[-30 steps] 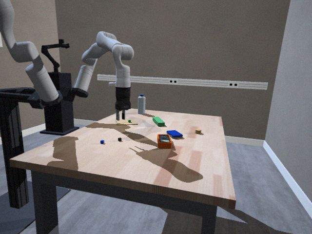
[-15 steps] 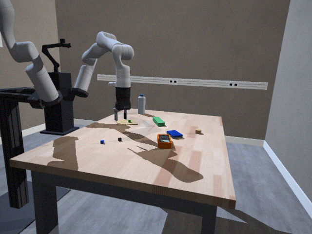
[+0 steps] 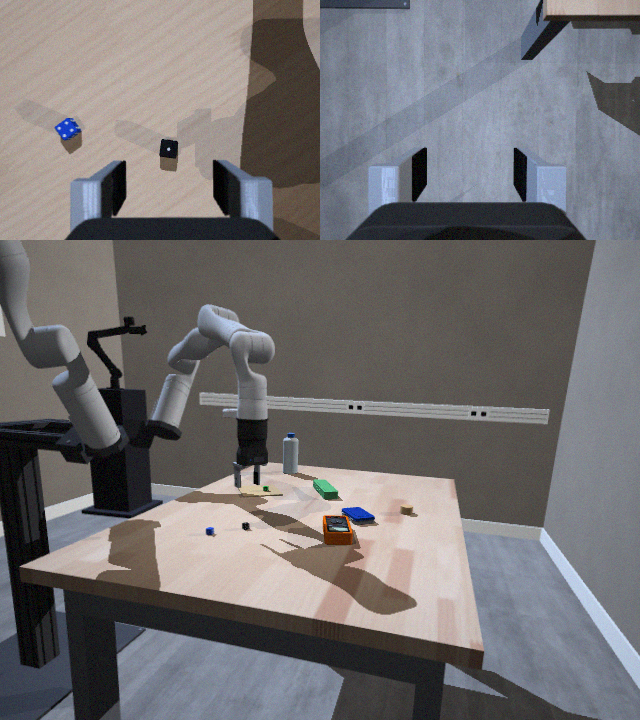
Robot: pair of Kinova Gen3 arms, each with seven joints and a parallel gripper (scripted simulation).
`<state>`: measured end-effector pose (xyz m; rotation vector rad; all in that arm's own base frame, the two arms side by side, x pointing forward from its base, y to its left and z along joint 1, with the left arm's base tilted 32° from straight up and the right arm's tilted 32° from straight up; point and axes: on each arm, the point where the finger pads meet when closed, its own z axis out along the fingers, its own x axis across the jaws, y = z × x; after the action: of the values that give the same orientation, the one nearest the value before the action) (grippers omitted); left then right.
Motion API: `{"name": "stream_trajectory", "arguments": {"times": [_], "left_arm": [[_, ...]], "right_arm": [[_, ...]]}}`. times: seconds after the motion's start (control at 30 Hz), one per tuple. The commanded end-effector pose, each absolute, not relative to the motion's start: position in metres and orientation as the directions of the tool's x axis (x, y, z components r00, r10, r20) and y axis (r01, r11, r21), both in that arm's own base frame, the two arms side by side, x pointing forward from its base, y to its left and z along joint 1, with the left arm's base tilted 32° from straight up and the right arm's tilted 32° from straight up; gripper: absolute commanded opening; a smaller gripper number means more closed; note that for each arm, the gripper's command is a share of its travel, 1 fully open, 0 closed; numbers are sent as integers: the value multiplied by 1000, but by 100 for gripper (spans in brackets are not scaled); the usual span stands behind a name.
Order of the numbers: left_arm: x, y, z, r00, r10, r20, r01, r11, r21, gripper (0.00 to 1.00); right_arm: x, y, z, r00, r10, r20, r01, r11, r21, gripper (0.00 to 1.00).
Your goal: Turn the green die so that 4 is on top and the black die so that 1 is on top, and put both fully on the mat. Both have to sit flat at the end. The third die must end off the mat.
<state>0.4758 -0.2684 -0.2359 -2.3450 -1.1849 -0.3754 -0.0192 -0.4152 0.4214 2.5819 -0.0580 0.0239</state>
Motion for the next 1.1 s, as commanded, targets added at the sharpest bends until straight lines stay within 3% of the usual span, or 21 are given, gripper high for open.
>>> {"name": "stream_trajectory", "arguments": {"times": [0.0, 0.6, 1.07], "left_arm": [[476, -270, -235, 584, 679, 445, 812, -507, -291, 100], [470, -271, -239, 479, 737, 477, 878, -416, -237, 100], [457, -272, -249, 225, 822, 524, 974, -197, -109, 100]], "right_arm": [[-19, -415, 422, 999, -37, 29, -47, -846, 531, 100], [-19, -415, 422, 999, -37, 29, -47, -846, 531, 100], [-19, -415, 422, 999, -37, 29, -47, -846, 531, 100]]}}
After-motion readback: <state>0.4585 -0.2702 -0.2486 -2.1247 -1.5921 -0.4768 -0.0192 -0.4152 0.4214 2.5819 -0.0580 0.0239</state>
